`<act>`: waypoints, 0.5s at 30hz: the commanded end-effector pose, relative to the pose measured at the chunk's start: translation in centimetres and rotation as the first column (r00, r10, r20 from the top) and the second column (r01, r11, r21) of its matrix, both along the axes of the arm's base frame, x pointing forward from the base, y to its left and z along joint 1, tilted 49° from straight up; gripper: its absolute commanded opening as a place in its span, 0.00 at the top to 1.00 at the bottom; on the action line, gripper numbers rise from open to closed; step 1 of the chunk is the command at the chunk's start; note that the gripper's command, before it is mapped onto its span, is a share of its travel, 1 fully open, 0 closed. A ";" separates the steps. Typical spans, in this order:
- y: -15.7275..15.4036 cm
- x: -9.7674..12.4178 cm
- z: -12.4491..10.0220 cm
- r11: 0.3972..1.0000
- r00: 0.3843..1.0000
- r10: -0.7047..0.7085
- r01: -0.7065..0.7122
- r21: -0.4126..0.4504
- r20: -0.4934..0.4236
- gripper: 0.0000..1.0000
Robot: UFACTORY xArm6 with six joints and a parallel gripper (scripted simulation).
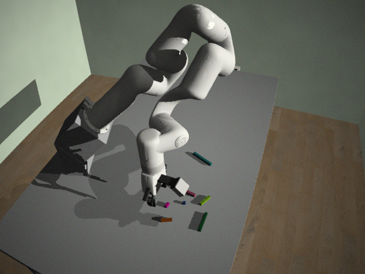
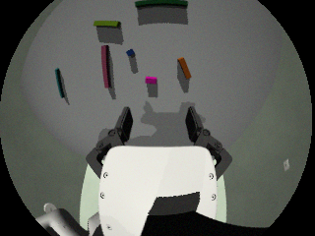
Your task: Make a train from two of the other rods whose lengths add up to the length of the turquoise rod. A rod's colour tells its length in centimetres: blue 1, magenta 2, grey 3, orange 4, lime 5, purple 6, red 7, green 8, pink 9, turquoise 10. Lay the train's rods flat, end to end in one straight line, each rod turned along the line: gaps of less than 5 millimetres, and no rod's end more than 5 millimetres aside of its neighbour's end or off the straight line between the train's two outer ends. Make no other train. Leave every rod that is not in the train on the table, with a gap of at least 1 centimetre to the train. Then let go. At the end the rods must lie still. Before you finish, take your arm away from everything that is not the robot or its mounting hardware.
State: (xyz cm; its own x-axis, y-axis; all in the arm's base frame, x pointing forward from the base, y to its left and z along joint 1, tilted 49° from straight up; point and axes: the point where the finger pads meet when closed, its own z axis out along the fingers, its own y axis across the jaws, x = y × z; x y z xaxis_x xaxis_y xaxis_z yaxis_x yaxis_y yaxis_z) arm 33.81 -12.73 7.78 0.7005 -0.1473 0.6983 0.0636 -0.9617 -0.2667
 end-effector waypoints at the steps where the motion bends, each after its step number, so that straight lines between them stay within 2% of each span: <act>1: -0.1 0.0 0.0 1.000 1.000 0.015 -0.014 -0.017 0.016 0.00; 15: -0.1 0.0 0.0 1.000 1.000 0.015 -0.014 -0.017 0.016 0.00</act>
